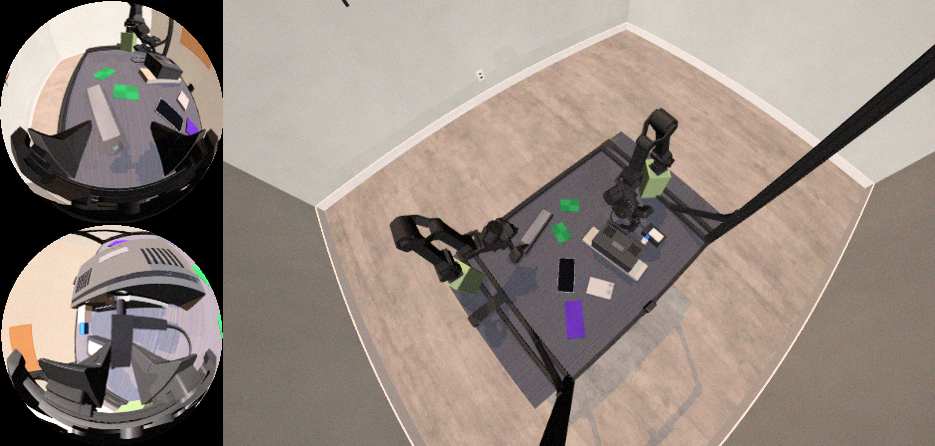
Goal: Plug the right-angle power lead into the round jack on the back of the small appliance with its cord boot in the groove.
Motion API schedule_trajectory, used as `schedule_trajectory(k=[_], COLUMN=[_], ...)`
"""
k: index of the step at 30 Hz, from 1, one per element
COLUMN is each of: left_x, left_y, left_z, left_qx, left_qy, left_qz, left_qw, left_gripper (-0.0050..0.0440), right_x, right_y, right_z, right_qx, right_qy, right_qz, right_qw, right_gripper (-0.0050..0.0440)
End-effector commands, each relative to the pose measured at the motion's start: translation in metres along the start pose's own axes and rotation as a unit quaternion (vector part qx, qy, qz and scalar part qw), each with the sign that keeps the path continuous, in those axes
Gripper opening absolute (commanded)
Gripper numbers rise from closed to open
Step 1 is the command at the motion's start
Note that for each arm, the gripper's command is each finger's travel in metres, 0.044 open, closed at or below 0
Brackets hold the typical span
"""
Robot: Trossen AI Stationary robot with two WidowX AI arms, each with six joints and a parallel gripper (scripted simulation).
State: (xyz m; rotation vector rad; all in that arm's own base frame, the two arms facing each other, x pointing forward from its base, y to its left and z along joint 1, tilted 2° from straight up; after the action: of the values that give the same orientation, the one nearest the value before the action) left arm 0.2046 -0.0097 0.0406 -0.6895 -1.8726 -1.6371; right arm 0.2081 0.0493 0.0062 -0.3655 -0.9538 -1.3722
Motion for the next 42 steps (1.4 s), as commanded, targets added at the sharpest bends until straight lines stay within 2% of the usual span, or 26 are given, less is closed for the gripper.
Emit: schedule_trajectory(k=[1, 42], left_x=[0.000, 0.000], left_y=[0.000, 0.000], left_z=[0.000, 0.000], left_qx=[-0.001, -0.001], left_qy=[0.001, 0.001], left_qz=[-0.002, -0.002], left_qw=[1.000, 1.000], left_gripper=[0.0400, 0.0400], right_x=[-0.001, -0.004], right_y=[0.001, 0.012], right_z=[0.000, -0.002], right_qx=[-0.003, -0.003], right_qy=[0.002, 0.002], right_qz=[0.002, 0.001], right_qw=[1.000, 1.000], right_gripper=[0.0000, 0.0000])
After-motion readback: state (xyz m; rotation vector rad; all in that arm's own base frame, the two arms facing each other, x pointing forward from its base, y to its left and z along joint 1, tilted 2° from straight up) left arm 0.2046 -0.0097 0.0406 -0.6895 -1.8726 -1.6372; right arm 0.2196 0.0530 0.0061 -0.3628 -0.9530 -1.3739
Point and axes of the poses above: on each arm, the point midway between the two fingers, 35 mm back from their tips, its own x axis back along the fingers, its own z axis across the jaws, y = z × x, the point moved 10 cm from there along x, back along the fingers, and after that the axes turned 6 degrees about x, right-handed, at the moved point
